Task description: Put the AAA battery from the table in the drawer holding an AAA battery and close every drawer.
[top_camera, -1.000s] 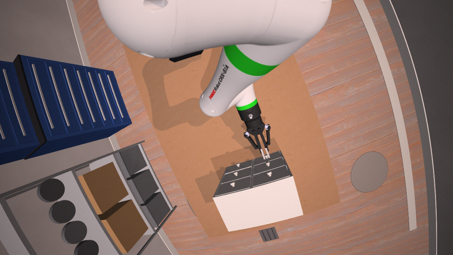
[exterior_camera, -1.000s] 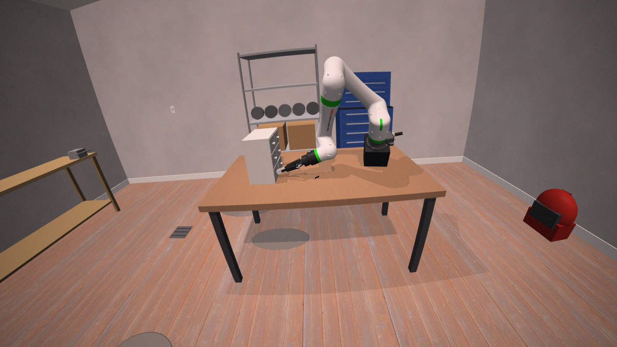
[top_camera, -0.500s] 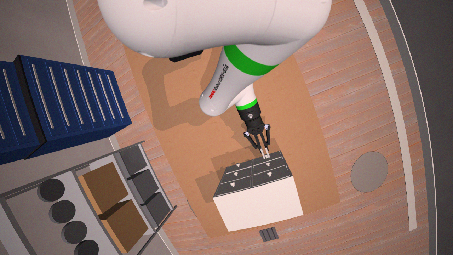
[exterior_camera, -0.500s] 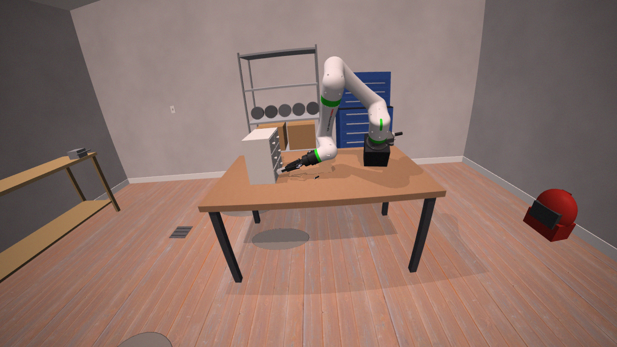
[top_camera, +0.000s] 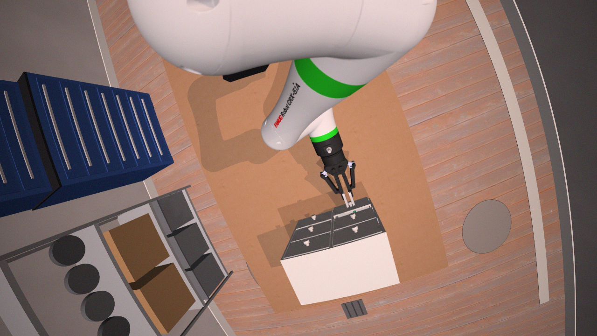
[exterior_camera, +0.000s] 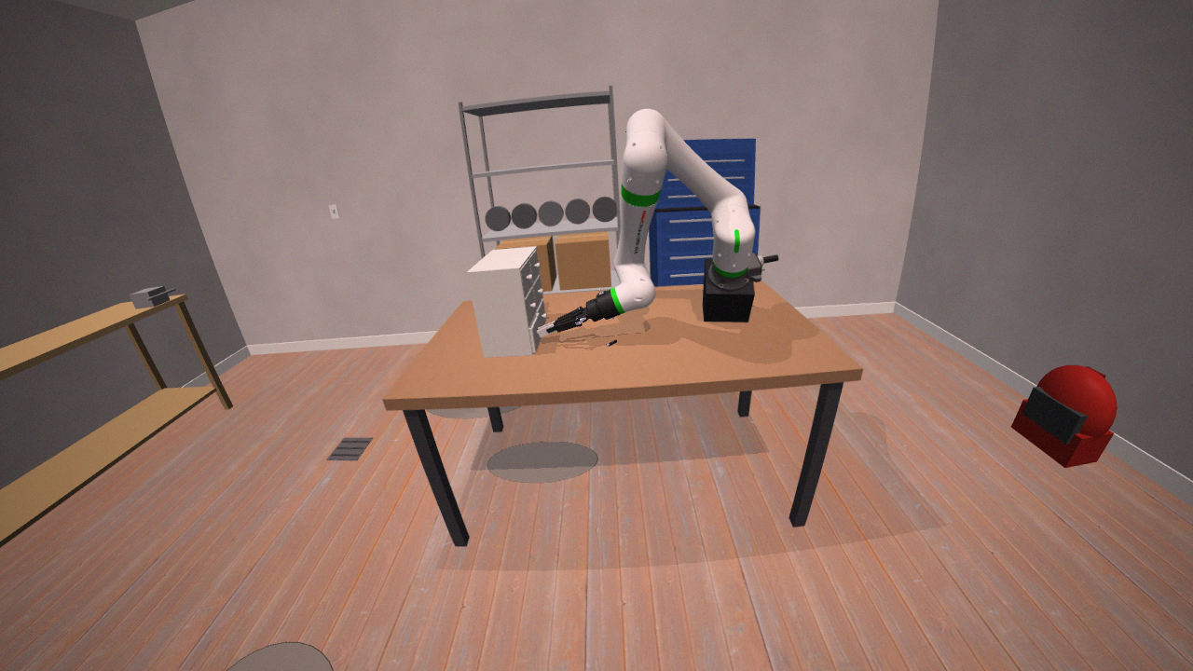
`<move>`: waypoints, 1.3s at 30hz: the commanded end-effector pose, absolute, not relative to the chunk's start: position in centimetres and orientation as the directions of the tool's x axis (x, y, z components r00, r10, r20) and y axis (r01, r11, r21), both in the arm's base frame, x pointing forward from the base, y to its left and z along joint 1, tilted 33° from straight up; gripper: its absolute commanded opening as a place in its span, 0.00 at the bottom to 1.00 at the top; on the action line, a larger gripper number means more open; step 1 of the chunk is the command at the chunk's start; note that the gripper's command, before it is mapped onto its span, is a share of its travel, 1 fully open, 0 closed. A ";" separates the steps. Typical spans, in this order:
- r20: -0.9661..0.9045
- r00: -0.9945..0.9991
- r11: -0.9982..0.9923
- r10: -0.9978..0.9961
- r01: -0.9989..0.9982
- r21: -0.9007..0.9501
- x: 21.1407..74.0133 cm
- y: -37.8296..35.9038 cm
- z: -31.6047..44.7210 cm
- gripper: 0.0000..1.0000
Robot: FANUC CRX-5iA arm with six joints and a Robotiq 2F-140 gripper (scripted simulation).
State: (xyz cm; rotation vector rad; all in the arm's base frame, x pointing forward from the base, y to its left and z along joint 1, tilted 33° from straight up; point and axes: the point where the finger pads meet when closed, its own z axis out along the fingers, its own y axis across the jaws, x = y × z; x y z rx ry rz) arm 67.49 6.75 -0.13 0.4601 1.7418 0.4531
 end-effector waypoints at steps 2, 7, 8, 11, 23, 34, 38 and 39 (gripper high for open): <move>-0.822 -0.204 0.845 0.532 0.064 0.531 66.9 6.8 -0.2 0.08; -0.822 -0.204 0.845 0.532 0.064 0.531 66.4 6.9 -0.2 0.08; -0.822 -0.204 0.845 0.532 0.064 0.531 66.4 6.9 -0.2 0.08; -0.822 -0.204 0.845 0.532 0.064 0.531 66.0 6.9 -0.3 0.08; -0.822 -0.204 0.845 0.532 0.064 0.531 64.3 7.2 -0.4 0.08; -0.822 -0.204 0.845 0.532 0.064 0.531 63.1 7.3 -0.5 0.08; -0.822 -0.204 0.845 0.532 0.064 0.531 62.7 7.4 -0.5 0.08; -0.822 -0.204 0.845 0.532 0.064 0.531 62.6 7.4 -0.6 0.08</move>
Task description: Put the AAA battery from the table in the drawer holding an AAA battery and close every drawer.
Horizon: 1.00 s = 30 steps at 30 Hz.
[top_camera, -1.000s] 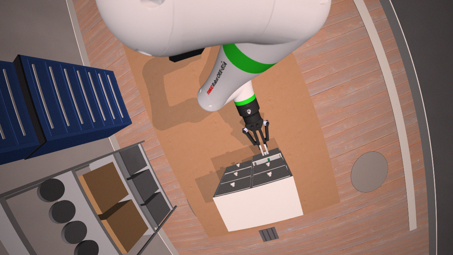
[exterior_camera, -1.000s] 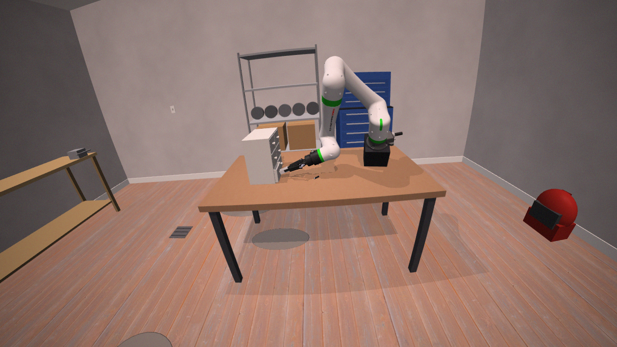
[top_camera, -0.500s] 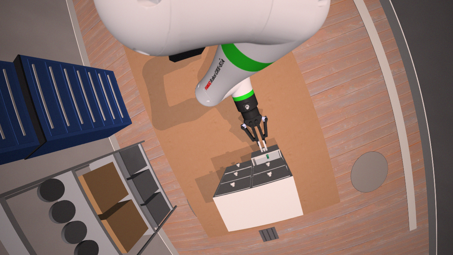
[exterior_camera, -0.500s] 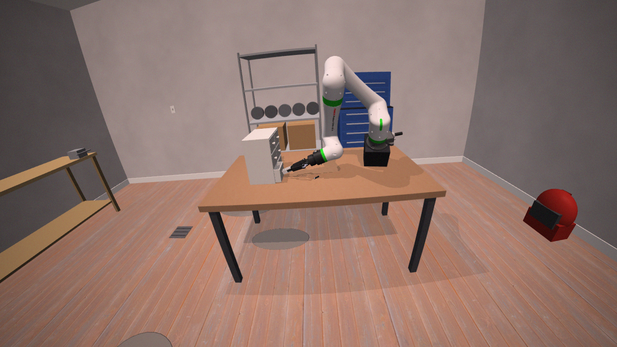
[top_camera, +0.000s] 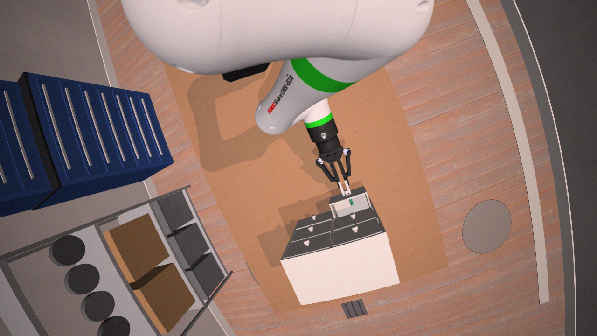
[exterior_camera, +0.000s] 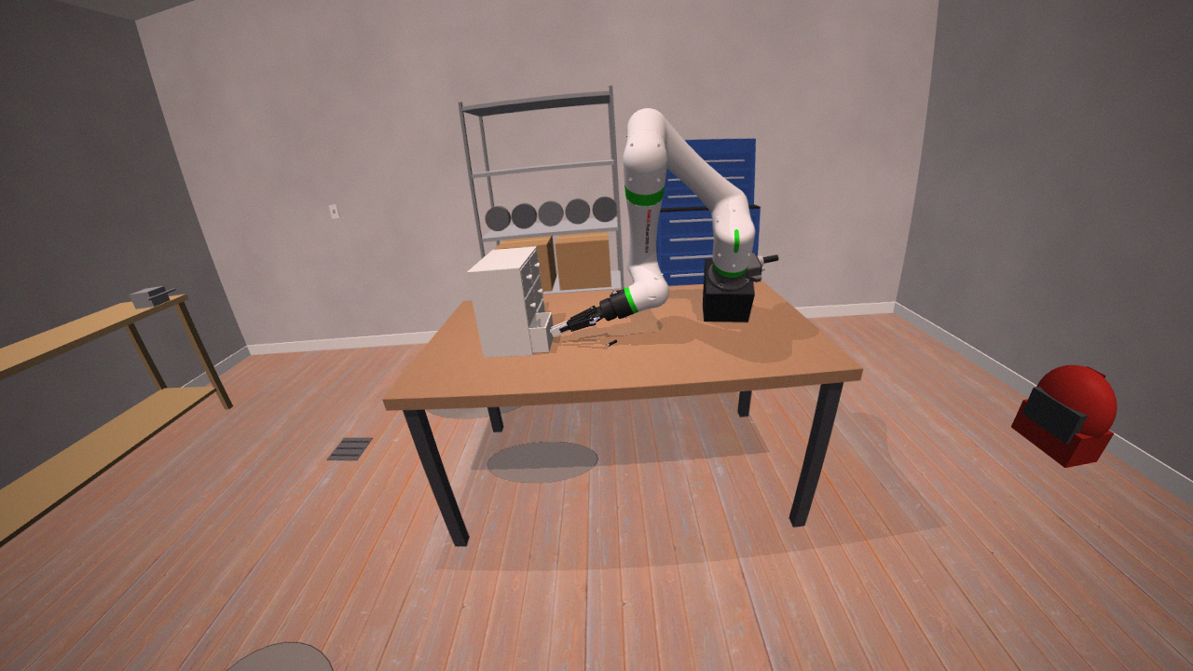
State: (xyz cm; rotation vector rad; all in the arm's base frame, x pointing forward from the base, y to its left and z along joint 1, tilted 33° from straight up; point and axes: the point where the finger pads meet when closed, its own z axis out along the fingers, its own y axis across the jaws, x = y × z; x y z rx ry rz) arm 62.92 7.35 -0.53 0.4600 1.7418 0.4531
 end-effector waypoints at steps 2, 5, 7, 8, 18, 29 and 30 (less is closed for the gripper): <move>-0.822 -0.204 0.845 0.532 0.064 0.531 62.5 7.4 -0.6 0.08; -0.822 -0.204 0.845 0.532 0.064 0.531 62.3 7.4 -0.6 0.08; -0.822 -0.204 0.845 0.532 0.064 0.531 62.2 7.4 -0.6 0.08; -0.822 -0.204 0.845 0.532 0.064 0.531 62.1 7.4 -0.6 0.08; -0.822 -0.204 0.845 0.532 0.064 0.531 61.8 7.5 -0.6 0.08; -0.822 -0.204 0.845 0.532 0.064 0.531 61.7 7.5 -0.6 0.08; -0.822 -0.204 0.845 0.532 0.064 0.531 61.7 7.5 -0.6 0.08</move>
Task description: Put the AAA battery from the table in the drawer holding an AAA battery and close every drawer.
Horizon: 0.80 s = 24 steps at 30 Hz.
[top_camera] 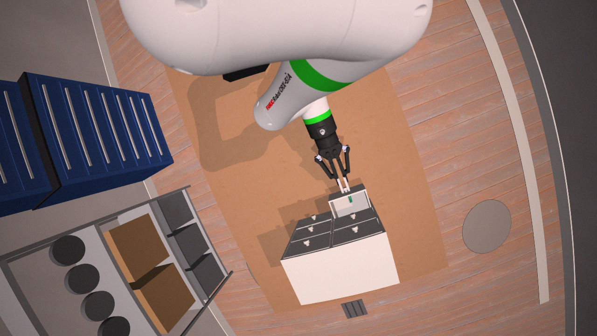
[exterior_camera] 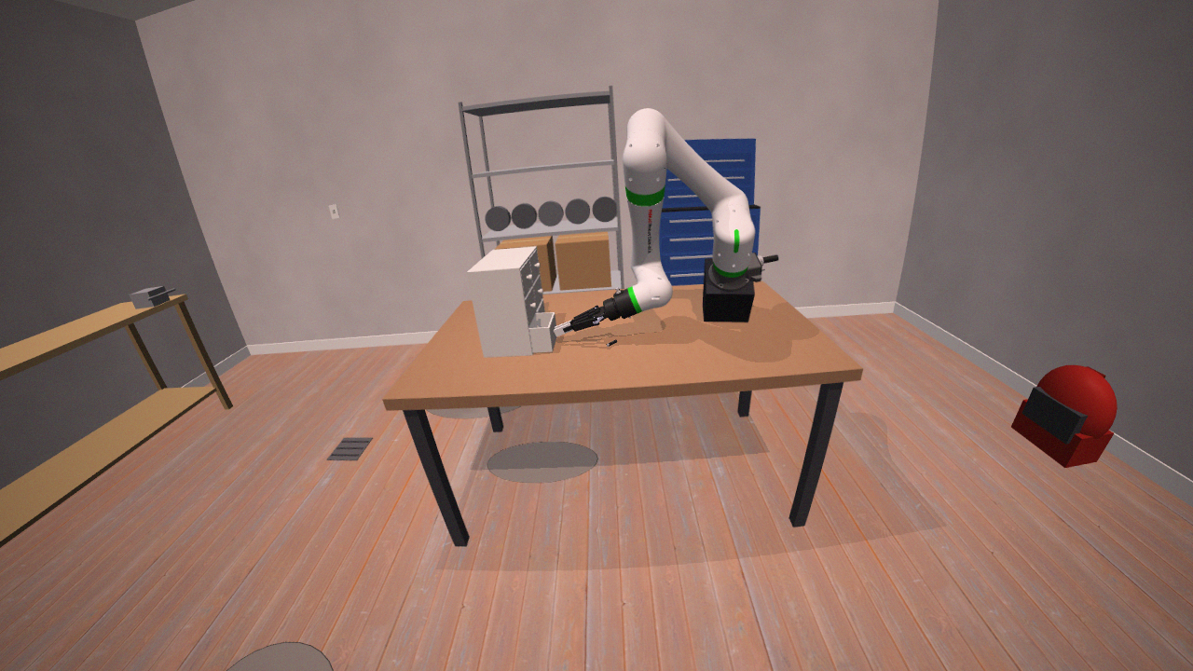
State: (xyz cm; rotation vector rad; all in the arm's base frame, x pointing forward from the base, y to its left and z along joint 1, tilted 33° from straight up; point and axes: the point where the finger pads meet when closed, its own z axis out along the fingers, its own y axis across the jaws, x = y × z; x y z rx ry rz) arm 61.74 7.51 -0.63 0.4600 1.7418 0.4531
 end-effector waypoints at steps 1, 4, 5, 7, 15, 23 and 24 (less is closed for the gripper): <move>-0.822 -0.204 0.845 0.532 0.064 0.531 61.7 7.5 -0.6 0.08; -0.822 -0.204 0.845 0.532 0.064 0.531 61.7 7.5 -0.6 0.08; -0.822 -0.204 0.845 0.532 0.064 0.531 61.7 7.5 -0.6 0.08; -0.822 -0.204 0.845 0.532 0.064 0.531 61.7 7.5 -0.6 0.08; -0.822 -0.204 0.845 0.532 0.064 0.531 61.7 7.5 -0.6 0.18; -0.822 -0.204 0.845 0.532 0.064 0.531 61.7 7.5 -0.6 0.20; -0.822 -0.204 0.845 0.532 0.064 0.531 61.7 7.5 -0.6 0.20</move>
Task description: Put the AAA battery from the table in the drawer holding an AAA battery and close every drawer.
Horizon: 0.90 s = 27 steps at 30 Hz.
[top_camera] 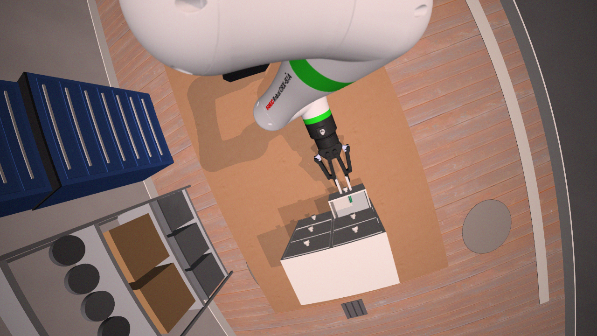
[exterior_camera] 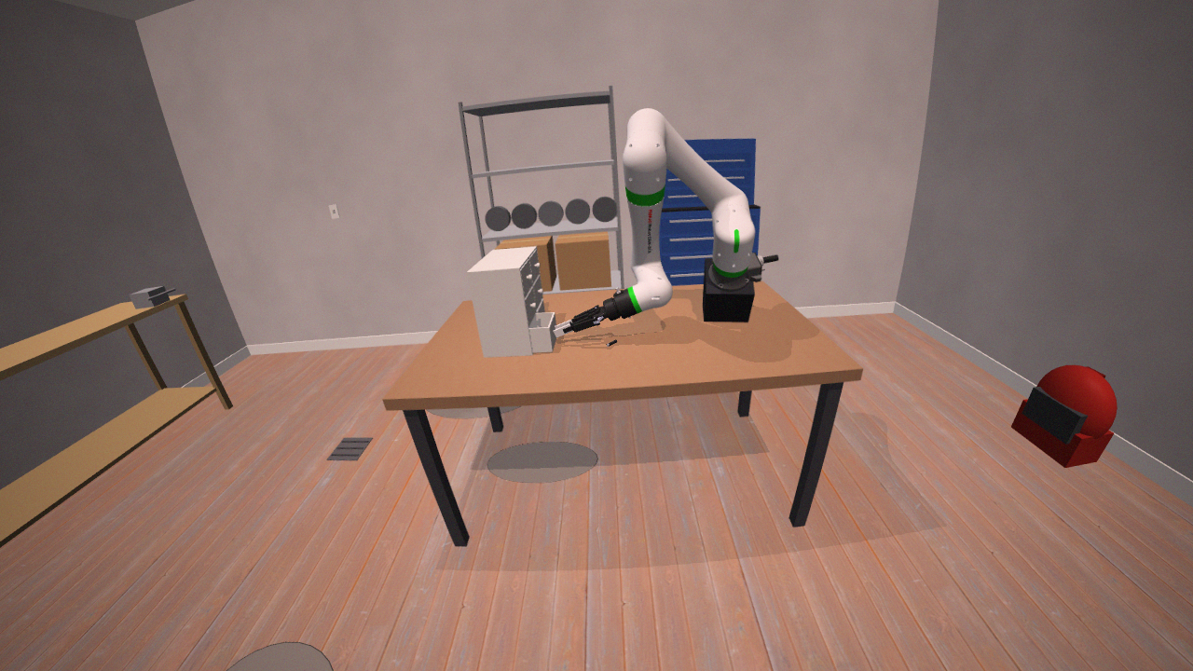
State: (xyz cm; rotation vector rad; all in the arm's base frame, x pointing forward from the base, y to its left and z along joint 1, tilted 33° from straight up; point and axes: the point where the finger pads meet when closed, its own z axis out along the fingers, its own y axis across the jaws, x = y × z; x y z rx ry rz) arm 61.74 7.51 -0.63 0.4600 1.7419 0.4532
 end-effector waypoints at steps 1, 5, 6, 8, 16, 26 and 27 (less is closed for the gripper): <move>-0.822 -0.204 0.845 0.532 0.064 0.531 61.7 7.5 -0.6 0.20; -0.822 -0.204 0.845 0.532 0.064 0.531 61.1 7.6 -0.7 0.20; -0.822 -0.204 0.845 0.532 0.064 0.531 60.7 7.6 -0.7 0.20; -0.822 -0.204 0.845 0.532 0.064 0.531 59.7 7.8 -0.8 0.20; -0.822 -0.204 0.845 0.532 0.064 0.531 57.0 8.1 -1.1 0.20; -0.822 -0.204 0.845 0.532 0.064 0.531 55.9 7.5 0.0 0.20; -0.822 -0.204 0.845 0.532 0.064 0.531 55.6 7.2 0.5 0.20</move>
